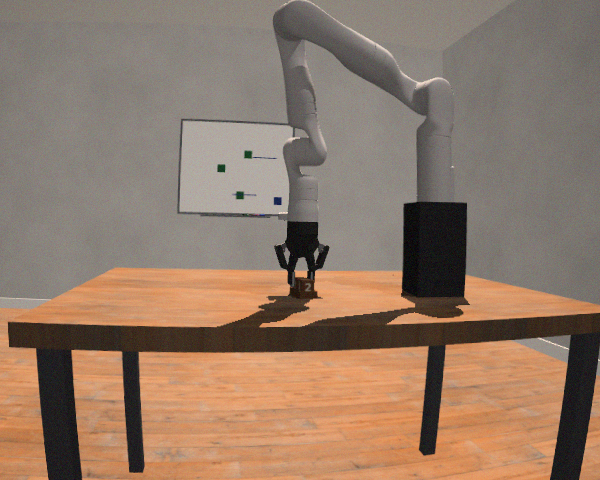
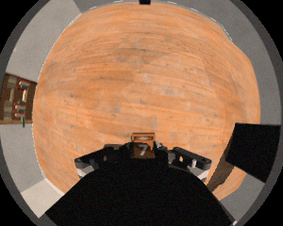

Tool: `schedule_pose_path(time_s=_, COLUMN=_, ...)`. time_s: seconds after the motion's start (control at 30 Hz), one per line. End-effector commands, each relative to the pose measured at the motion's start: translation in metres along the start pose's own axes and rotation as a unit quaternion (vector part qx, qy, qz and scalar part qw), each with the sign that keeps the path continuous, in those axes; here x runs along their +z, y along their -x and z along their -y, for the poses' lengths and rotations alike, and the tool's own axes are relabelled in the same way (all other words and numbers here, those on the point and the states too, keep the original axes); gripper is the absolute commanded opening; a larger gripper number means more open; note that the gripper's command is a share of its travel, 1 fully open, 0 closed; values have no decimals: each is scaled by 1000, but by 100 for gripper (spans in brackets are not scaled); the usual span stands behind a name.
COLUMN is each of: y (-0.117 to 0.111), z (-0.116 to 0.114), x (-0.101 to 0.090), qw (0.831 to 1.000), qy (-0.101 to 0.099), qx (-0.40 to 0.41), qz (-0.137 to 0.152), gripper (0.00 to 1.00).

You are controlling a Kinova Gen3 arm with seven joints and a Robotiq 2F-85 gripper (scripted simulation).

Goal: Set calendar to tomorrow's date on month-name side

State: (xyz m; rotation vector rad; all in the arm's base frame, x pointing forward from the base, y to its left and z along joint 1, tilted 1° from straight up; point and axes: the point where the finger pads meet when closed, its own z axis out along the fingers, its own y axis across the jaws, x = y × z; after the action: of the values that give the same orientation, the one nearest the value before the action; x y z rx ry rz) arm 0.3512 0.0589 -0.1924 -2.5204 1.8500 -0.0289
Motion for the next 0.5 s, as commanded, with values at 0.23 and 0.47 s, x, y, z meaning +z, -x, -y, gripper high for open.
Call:
schedule_pose_path(time_s=0.23, y=0, z=1, x=0, qw=1000, qy=-1, qx=0, qz=0, gripper=28)
schedule_pose_path(time_s=0.47, y=0, z=1, x=0, qw=1000, qy=-1, qx=0, qz=0, gripper=28)
